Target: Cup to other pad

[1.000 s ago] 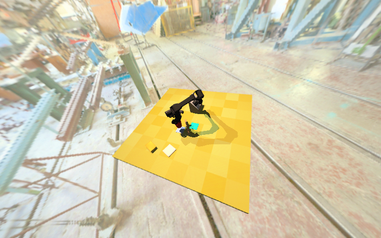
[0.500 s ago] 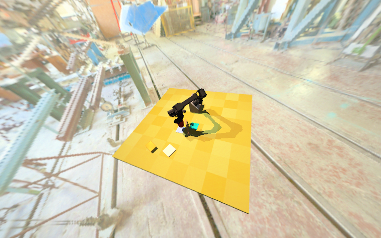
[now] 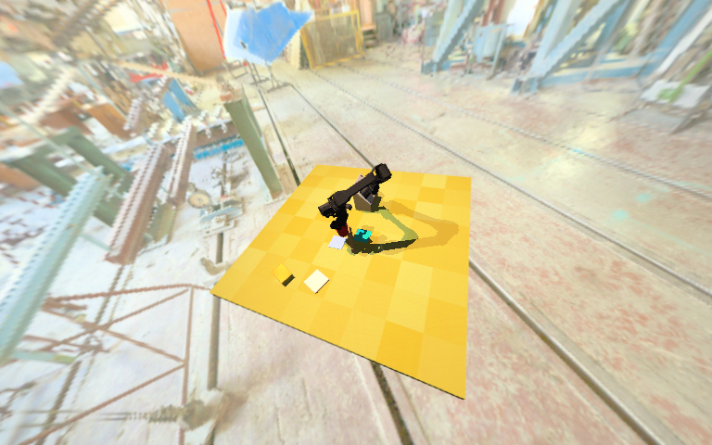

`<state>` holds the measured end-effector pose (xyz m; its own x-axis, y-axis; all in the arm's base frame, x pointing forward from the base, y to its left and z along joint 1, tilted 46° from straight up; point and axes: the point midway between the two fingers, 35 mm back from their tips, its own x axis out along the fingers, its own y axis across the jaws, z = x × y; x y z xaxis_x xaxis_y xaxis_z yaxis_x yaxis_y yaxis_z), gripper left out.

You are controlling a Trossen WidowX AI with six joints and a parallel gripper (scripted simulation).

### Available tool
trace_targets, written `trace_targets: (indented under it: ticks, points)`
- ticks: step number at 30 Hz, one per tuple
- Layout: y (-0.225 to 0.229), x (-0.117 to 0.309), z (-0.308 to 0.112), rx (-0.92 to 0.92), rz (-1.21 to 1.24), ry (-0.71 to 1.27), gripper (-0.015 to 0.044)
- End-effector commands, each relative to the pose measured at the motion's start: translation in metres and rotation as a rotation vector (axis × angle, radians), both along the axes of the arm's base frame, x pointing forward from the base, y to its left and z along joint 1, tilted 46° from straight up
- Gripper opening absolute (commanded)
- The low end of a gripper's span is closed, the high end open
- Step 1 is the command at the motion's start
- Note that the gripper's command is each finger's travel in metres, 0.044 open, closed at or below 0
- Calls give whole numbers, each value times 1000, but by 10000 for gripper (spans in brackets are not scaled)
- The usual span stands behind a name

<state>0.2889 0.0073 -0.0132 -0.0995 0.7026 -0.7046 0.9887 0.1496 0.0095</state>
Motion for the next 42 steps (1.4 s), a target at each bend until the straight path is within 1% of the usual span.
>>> trace_targets:
  ticks: [1, 42]
  points:
    - [4, -5, 5, 4, -6, 0, 0]
    - [40, -51, 51, 6, -5, 4, 0]
